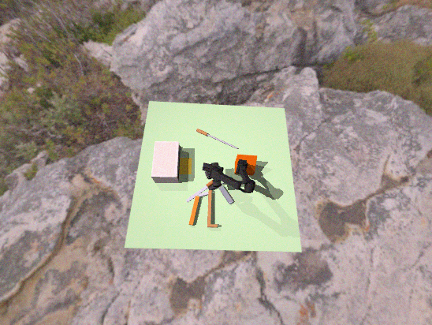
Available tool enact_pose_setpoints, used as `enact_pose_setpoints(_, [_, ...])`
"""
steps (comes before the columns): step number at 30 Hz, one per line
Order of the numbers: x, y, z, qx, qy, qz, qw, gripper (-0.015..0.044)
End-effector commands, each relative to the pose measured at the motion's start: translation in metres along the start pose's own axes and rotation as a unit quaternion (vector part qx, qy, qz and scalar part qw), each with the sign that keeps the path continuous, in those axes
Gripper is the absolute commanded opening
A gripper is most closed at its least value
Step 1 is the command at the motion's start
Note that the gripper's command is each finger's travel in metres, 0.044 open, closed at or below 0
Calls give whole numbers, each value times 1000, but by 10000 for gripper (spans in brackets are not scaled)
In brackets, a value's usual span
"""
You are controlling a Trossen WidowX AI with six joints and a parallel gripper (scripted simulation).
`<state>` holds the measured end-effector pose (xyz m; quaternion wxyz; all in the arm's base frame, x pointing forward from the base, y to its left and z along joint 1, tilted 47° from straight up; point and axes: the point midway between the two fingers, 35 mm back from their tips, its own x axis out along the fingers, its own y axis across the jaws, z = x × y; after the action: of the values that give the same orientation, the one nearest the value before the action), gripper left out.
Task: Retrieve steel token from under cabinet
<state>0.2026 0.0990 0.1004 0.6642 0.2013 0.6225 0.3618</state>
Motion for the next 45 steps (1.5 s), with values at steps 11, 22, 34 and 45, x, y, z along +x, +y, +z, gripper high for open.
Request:
enact_pose_setpoints(11, [0,0,0,-59,1,0,998,270])
enact_pose_setpoints(22, [0,0,0,-102,1,0,995,270])
enact_pose_setpoints(34, [0,0,0,-149,1,0,989,270])
enact_pose_setpoints(45, [0,0,0,-191,1,0,982,270])
